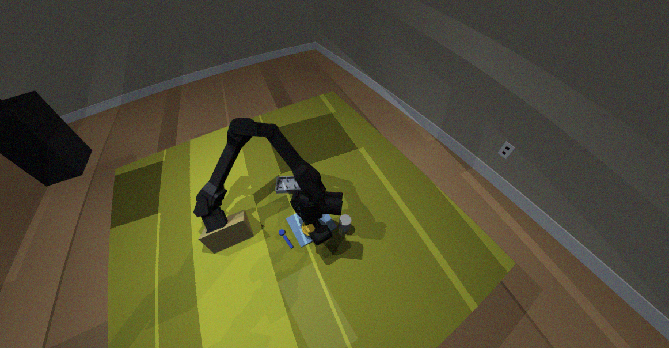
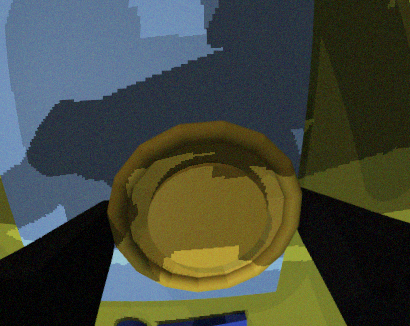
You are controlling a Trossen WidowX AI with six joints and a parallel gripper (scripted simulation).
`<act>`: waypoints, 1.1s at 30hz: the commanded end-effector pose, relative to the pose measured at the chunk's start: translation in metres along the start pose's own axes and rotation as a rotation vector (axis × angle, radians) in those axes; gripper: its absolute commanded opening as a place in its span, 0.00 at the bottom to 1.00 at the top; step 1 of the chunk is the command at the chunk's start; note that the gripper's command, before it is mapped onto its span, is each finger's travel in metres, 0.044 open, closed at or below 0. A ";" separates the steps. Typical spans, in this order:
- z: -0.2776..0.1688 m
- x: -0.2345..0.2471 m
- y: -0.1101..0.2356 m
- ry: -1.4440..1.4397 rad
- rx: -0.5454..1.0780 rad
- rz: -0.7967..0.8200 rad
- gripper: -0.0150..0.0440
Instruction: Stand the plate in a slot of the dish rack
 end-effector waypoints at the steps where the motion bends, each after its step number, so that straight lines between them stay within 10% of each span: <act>1: 0.005 -0.003 0.015 0.010 -0.007 -0.015 0.40; 5: 0.007 -0.005 0.034 0.001 -0.003 -0.021 0.25; 33: 0.007 -0.009 0.164 0.007 -0.009 -0.017 0.25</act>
Point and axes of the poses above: the point midway between the two fingers, 35 mm back from their tips, its own y axis back along the fingers, its own x axis across the jaws, z = x × y, the point moved 6 cm from there along y, back along the fingers, and after that the axes turned 2 degrees about -y, right-handed, at the moved point
